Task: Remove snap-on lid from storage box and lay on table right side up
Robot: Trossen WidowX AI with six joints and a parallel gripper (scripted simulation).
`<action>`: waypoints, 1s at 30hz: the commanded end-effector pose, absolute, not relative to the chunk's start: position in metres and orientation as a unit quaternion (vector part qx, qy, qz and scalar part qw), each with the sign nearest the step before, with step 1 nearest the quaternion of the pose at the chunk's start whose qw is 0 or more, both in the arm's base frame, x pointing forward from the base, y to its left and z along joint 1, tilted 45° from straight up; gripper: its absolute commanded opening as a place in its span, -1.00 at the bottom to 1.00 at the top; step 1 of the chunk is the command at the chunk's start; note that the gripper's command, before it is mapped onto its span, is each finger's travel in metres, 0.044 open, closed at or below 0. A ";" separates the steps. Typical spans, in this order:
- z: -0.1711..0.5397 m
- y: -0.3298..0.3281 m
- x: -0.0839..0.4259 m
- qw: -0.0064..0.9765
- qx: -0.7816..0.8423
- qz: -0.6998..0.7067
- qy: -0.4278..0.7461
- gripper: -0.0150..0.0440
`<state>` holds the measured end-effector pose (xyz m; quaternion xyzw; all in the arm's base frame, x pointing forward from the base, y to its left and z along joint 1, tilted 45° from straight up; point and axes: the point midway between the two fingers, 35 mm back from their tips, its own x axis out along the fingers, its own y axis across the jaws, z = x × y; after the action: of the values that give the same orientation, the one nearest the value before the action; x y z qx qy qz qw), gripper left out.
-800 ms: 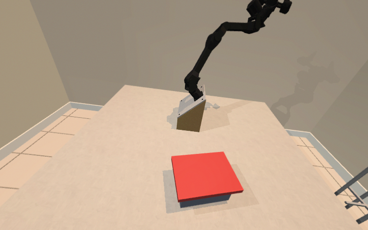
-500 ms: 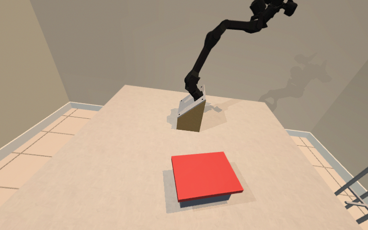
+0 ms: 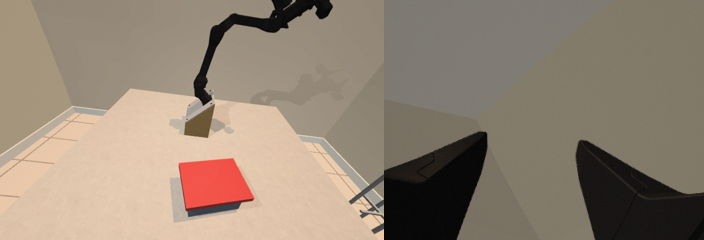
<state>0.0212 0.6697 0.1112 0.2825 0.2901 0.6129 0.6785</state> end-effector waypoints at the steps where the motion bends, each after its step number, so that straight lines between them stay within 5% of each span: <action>1: 0.107 0.651 0.075 0.715 0.284 0.569 0.291 0.31; 16: 0.091 0.513 0.278 0.840 0.298 0.356 0.282 0.31; 30: 0.073 0.342 0.376 0.898 0.315 0.152 0.268 0.31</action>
<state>0.3664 0.3794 0.0783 0.3116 0.2679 0.1961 0.8903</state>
